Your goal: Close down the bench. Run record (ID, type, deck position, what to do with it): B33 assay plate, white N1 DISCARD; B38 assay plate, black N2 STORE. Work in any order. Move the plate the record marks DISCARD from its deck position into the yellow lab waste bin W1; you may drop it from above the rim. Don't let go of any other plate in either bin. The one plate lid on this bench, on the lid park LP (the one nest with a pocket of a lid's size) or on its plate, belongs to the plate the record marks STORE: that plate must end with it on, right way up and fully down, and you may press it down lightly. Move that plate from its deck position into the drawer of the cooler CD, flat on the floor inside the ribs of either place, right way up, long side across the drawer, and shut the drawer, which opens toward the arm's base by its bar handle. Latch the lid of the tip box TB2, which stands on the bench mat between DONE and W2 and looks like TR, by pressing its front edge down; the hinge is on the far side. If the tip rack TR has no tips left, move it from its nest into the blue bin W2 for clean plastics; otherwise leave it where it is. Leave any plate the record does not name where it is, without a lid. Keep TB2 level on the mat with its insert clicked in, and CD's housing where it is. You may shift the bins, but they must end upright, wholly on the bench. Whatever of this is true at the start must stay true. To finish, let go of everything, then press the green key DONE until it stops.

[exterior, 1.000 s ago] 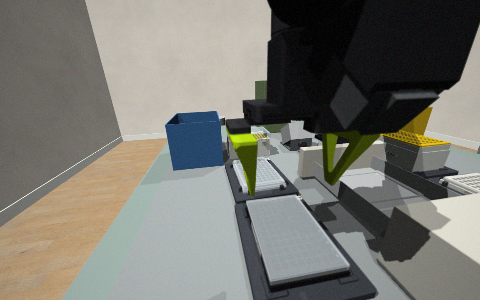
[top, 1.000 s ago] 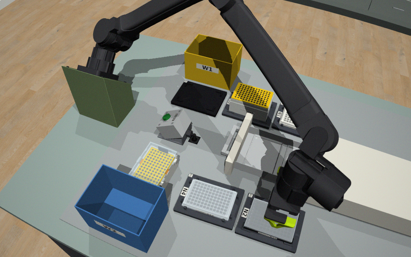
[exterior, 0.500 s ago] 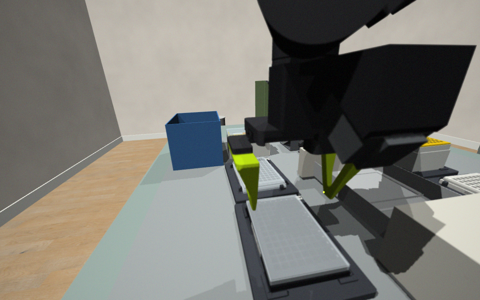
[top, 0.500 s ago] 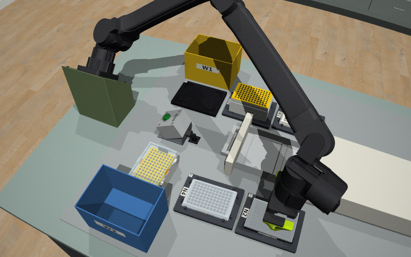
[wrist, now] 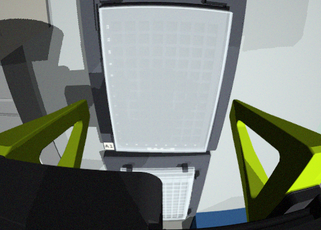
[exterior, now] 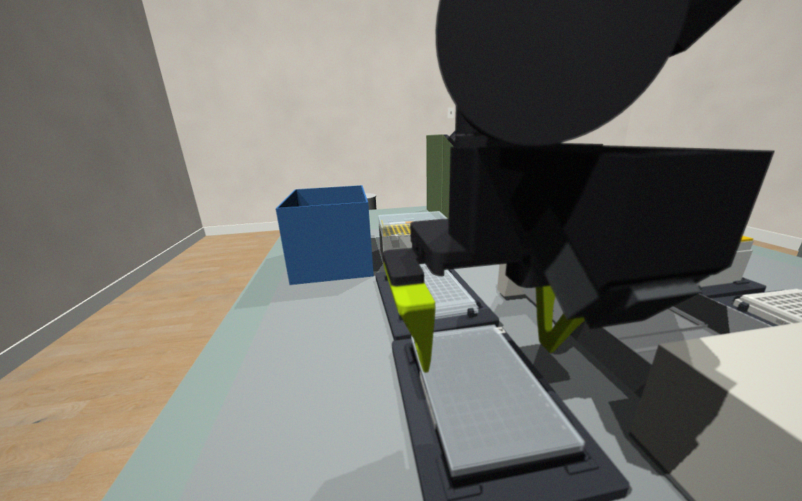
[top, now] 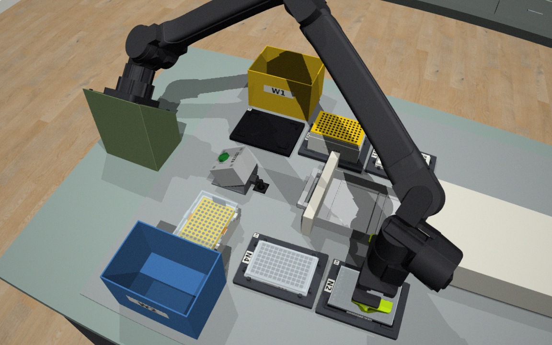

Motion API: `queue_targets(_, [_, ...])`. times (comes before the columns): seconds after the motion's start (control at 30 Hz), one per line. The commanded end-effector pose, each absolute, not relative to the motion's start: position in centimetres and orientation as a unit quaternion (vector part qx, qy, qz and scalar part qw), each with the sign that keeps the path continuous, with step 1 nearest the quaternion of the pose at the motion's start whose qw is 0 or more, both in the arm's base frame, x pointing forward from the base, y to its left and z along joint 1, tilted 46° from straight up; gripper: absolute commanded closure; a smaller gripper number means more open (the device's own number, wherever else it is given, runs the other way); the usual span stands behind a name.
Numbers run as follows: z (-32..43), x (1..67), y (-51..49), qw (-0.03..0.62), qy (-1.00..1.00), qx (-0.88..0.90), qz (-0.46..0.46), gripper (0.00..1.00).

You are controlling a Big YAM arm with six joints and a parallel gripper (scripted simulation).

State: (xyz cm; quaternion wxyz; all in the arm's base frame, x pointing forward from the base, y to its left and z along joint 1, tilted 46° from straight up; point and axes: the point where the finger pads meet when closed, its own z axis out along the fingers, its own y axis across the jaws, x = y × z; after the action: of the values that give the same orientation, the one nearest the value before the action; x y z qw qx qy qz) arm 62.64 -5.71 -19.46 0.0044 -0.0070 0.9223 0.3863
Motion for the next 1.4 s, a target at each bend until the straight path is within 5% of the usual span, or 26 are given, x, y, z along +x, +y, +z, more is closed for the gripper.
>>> queue_targets(0.0, [-19.9, 62.5, -6.8, 0.010, 0.922, 0.008, 0.387, 0.00])
queue_targets(1.37, [-22.9, 62.4, -2.6, 0.003, 0.922, -0.001, 0.388, 0.00])
